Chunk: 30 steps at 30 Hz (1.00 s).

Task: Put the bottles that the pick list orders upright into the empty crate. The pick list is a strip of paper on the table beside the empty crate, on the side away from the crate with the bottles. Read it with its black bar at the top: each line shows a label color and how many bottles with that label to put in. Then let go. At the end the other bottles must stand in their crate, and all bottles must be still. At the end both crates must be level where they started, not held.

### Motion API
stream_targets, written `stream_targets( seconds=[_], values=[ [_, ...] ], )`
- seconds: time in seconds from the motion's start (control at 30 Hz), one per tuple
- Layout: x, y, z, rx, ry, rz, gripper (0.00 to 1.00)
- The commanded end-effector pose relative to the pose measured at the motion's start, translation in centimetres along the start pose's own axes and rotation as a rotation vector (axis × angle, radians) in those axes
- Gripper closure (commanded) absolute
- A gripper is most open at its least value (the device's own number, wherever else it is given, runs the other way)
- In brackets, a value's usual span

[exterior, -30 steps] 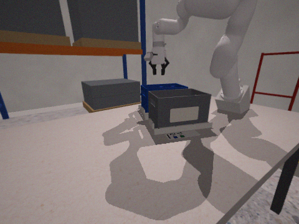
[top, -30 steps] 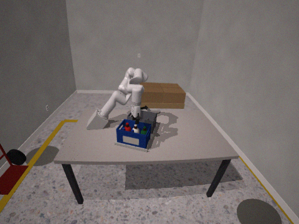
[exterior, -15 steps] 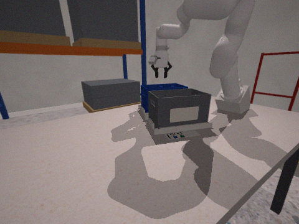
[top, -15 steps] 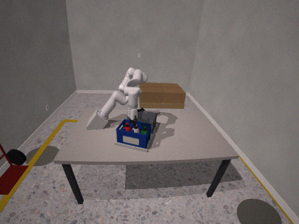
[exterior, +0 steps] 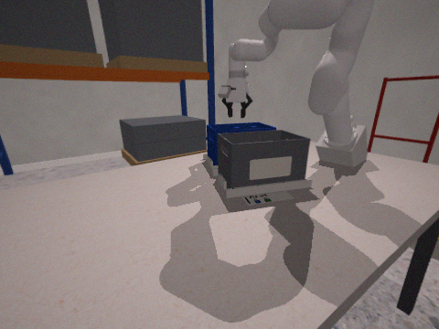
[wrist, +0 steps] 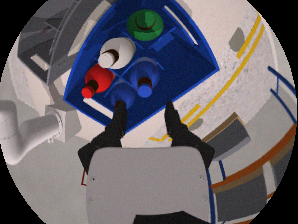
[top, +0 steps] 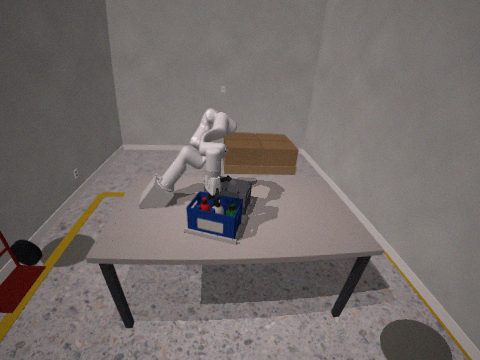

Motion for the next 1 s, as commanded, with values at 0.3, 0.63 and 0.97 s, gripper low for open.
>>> stream_targets(
  seconds=[0.3,0.63,0.97],
  values=[
    [0.1,-1.3,0.0,-0.001,0.001,0.003,0.35],
    [0.1,-2.5,0.0,0.000,0.001,0.003,0.35],
    [0.1,-3.7,0.0,0.000,0.001,0.003,0.35]
  ],
)
Point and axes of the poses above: the point where the finger pads meet when closed, its own y axis back along the fingers, its own x axis across the jaws, z = x × y, the point moved 8 cm from there along y, back along the fingers, and after that the axes turned 4 degrees about -y, right-handed, at the moved point
